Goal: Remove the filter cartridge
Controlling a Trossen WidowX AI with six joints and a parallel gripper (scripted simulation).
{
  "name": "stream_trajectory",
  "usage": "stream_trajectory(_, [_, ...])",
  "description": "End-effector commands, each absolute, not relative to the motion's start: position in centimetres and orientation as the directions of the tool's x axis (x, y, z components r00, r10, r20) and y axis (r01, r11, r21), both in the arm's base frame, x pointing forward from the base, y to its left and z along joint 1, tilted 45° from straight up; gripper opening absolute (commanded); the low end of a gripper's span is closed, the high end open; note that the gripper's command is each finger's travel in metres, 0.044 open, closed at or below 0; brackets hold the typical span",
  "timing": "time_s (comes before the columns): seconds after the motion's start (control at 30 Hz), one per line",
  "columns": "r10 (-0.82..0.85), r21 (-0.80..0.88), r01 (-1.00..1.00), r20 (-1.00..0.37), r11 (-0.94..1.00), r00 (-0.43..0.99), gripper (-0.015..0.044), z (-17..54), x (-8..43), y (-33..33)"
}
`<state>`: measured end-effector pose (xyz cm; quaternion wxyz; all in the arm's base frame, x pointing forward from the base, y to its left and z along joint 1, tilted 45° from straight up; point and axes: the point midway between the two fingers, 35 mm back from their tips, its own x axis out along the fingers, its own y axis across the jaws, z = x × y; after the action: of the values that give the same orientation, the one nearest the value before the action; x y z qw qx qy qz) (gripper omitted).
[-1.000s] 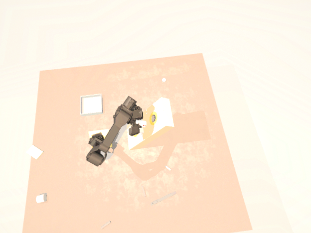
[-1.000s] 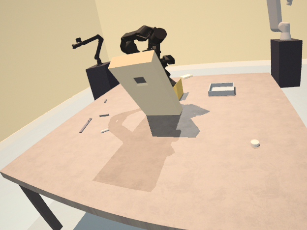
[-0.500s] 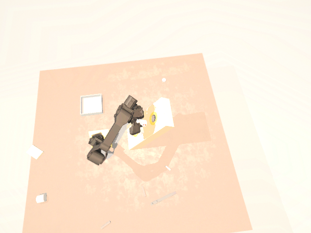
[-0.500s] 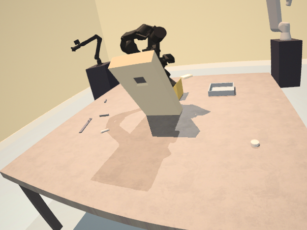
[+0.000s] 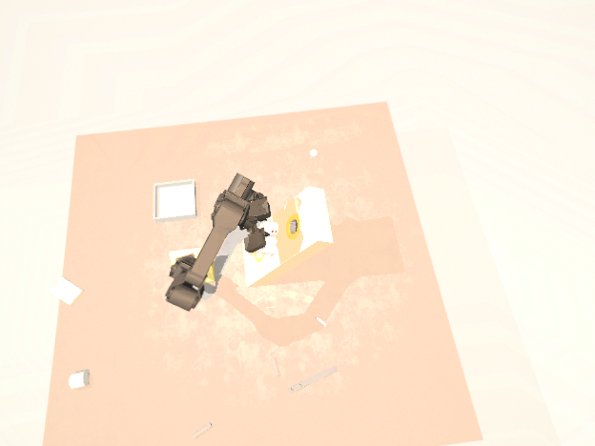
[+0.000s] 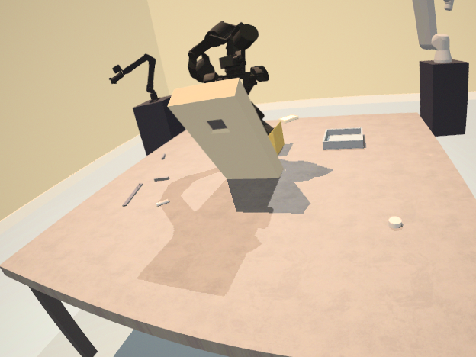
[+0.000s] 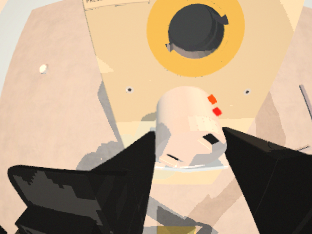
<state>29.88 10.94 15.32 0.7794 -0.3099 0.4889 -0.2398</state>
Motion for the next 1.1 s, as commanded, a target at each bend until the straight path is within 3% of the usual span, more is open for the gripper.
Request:
stream_trajectory(0.0, [-0.659, -0.718, 0.034, -0.618, 0.695, 0.429, 0.0, 17.1, 28.9, 13.0])
stream_trajectory(0.23, [-0.65, -0.722, 0.006, -0.619, 0.692, 0.441, 0.0, 18.3, 28.0, 14.5])
stream_trajectory(0.93, [-0.693, -0.702, 0.144, -0.612, 0.698, 0.381, 0.0, 11.2, 30.0, 19.7])
stream_trajectory(1.07, [-0.657, -0.704, 0.016, -0.655, 0.71, 0.372, 0.0, 10.7, 28.8, 20.3])
